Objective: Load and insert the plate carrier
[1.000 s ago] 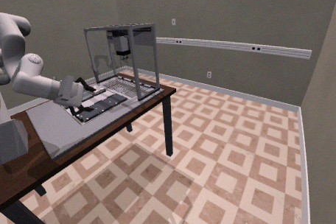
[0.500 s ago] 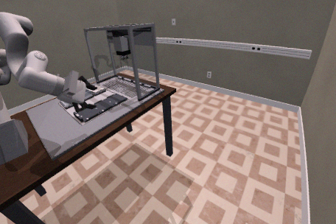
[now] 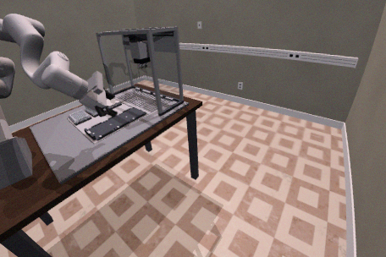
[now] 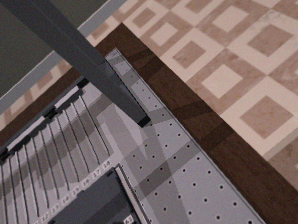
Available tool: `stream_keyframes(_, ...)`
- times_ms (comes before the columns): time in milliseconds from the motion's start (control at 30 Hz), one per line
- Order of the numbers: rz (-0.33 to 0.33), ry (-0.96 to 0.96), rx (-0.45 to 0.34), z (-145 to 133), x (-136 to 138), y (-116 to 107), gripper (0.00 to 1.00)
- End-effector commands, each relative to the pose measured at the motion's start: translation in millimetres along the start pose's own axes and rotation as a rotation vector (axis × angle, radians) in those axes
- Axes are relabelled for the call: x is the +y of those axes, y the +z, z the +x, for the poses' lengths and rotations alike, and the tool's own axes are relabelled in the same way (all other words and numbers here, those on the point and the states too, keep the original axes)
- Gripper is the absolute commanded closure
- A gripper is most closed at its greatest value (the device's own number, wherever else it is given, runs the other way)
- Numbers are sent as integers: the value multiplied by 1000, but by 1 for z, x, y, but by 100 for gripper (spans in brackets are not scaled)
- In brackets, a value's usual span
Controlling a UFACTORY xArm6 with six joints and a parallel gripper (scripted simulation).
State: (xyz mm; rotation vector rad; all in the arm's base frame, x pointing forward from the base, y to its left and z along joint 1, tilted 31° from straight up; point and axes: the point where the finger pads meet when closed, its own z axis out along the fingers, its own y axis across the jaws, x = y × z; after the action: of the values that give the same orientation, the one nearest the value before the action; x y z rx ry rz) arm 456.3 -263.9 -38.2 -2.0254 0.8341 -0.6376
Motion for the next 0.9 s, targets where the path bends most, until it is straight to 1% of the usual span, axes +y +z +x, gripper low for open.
stream_keyframes(0,-4,-107,-50,0,-17,10,0)
stream_keyframes(100,-7,-180,-87,-2,-29,19,0)
stream_keyframes(200,-6,-180,-87,-3,-38,25,0)
stream_keyframes(300,-6,-270,-131,-6,-50,33,0)
stream_keyframes(367,-6,-270,-131,-6,-50,33,0)
stream_keyframes(467,-6,-359,-175,-9,-62,41,0)
stream_keyframes(567,-5,-372,-182,-12,-72,48,0)
stream_keyframes(767,2,-552,-268,-20,-97,64,0)
stream_keyframes(867,3,-565,-274,-23,-107,71,0)
